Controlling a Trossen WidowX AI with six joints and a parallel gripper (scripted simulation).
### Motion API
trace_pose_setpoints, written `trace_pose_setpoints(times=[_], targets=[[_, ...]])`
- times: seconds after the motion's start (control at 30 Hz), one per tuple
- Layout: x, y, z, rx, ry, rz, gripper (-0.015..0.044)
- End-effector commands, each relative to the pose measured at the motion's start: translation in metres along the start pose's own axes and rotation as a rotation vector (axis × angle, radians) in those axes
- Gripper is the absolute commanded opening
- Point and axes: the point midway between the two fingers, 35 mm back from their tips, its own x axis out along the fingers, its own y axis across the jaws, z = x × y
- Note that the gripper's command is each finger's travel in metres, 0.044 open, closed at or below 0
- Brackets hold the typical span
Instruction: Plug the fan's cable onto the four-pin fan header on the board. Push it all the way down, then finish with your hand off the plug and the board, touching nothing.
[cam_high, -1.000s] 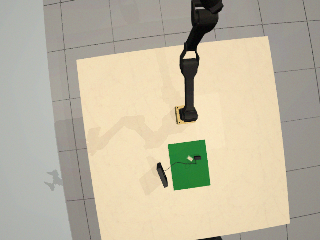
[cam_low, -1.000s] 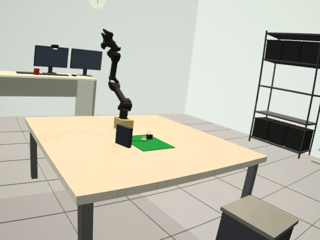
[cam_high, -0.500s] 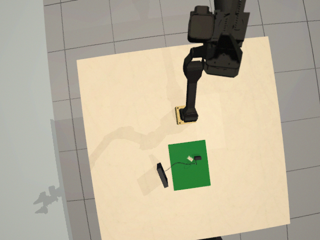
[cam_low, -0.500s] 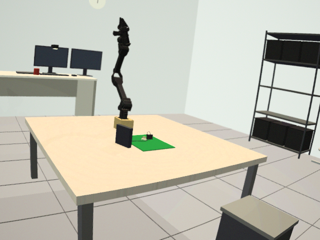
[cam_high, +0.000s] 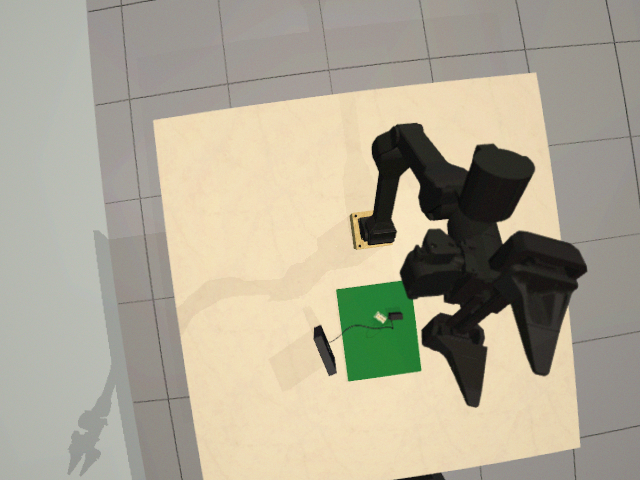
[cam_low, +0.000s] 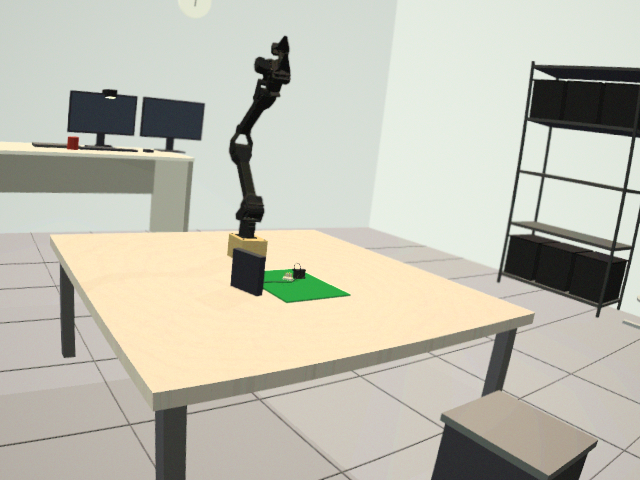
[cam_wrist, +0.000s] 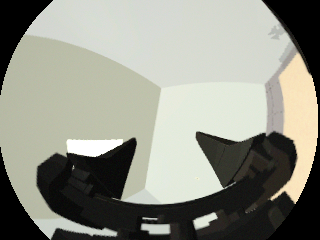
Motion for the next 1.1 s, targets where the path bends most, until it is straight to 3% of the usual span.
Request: trace_pose_setpoints(times=[0.0, 0.27, 0.57, 0.8, 1.07], targets=[[0.015, -0.051, -0.022, -0.022, 0.067, -0.133, 0.0440], [0.023, -0.182, -0.068, -0.062, 0.226, -0.483, 0.0440], [-0.013, -0.316, -0.096, -0.131, 0.389, -0.868, 0.0440], [-0.077, -0.414, -0.113, -0.081, 0.490, -1.244, 0.0440], [-0.180, -0.492, -0.119, 0.011, 0.549, -1.726, 0.0440]])
